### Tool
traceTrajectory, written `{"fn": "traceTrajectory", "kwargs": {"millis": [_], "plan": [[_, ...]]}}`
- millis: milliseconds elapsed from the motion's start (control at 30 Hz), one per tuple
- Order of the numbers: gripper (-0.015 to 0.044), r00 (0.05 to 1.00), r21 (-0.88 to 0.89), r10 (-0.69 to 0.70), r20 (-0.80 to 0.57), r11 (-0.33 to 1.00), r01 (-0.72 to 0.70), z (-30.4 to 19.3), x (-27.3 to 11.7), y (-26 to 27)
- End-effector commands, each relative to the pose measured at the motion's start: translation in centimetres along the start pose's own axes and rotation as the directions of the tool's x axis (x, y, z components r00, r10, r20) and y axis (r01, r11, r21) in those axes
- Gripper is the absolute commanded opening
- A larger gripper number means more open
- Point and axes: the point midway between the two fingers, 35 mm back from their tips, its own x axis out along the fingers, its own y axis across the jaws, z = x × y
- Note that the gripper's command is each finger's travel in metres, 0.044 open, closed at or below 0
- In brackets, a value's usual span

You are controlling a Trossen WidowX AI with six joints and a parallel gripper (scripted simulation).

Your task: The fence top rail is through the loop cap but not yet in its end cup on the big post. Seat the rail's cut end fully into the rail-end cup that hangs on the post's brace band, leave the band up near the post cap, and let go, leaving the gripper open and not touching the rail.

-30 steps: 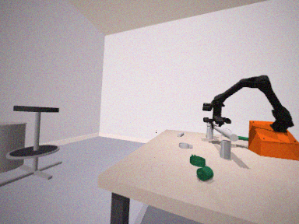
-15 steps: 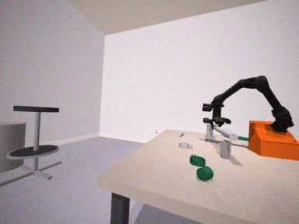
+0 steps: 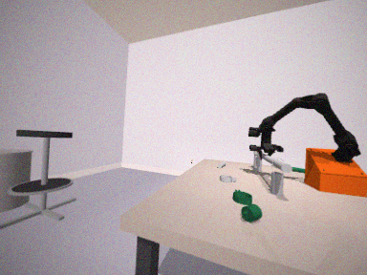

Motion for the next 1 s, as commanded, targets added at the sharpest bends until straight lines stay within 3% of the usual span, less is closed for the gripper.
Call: {"fn": "traceTrajectory", "kwargs": {"millis": [0, 967], "plan": [[0.0000, 1.000, 0.002, -0.009, -0.021, 1.000, 0.009, -0.96, -0.34, -0.08], [0.0000, 1.000, -0.001, 0.000, -0.002, 1.000, 0.000, -0.06, -0.04, -0.04]]}}
